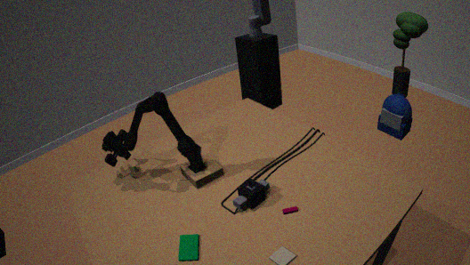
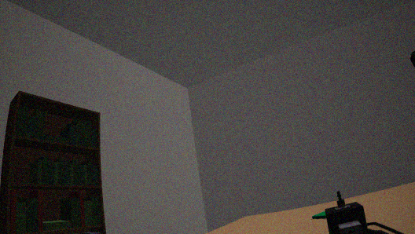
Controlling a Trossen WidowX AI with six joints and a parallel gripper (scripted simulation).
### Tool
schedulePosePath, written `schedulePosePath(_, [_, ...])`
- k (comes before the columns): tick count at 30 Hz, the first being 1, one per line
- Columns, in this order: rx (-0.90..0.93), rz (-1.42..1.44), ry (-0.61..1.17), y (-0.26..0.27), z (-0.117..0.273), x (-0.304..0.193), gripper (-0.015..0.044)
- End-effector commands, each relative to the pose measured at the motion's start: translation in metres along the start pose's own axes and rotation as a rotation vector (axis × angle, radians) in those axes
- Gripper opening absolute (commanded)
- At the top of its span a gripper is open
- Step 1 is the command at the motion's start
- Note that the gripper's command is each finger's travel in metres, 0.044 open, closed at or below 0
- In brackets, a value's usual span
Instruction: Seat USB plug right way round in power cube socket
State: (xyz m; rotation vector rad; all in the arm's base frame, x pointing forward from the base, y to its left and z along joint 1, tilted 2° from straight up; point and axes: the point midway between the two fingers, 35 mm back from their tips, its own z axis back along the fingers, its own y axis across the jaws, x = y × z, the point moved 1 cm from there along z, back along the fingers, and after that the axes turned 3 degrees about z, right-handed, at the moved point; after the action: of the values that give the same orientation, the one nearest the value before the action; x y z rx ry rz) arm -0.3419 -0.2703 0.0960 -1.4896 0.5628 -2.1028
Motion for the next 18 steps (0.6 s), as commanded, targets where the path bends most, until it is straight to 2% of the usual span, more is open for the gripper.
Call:
schedulePosePath(1, [0.107,0.078,-0.062,0.024,0.032,0.022,0.0440])
schedulePosePath(9, [0.433,0.425,-0.275,0.111,0.167,0.045,0.0440])
schedulePosePath(18, [0.802,0.967,-0.616,0.169,0.350,0.010,0.0440])
